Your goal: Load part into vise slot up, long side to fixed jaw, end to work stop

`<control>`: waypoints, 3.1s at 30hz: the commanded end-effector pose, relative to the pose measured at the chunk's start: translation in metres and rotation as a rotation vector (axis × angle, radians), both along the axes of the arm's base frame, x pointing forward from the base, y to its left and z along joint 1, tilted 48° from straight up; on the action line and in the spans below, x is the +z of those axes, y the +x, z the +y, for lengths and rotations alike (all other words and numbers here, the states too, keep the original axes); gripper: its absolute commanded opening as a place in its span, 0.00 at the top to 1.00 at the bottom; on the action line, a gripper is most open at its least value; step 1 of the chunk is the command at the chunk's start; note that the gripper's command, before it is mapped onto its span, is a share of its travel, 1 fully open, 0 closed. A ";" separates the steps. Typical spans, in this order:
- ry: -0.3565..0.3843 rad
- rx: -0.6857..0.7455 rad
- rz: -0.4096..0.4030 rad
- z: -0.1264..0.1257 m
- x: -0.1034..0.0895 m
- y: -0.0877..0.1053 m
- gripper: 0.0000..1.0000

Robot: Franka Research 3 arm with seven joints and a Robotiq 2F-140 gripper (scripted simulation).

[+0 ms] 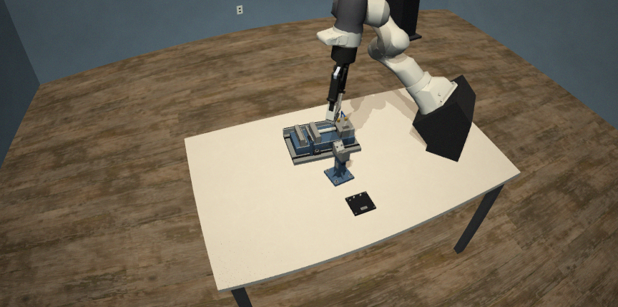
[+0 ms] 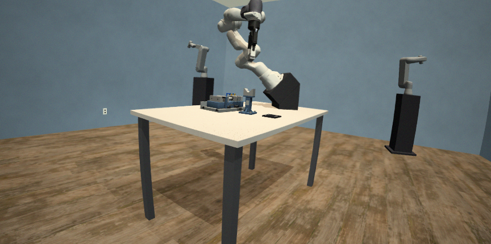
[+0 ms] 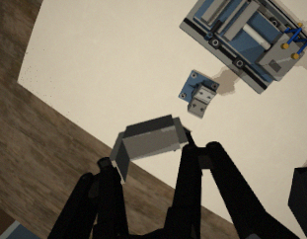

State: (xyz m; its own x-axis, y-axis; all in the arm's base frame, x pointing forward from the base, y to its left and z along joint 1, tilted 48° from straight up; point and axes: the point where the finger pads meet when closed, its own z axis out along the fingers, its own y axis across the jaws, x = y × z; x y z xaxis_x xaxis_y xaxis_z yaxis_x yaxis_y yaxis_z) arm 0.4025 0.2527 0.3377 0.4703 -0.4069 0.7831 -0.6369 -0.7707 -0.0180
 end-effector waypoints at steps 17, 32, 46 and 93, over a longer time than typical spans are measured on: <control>-0.213 0.266 0.203 -0.016 0.018 -0.004 1.00; -0.324 0.401 0.314 -0.028 0.022 -0.005 1.00; -0.436 0.536 0.429 -0.039 0.019 -0.005 1.00; -0.844 1.010 0.854 -0.072 -0.024 -0.002 1.00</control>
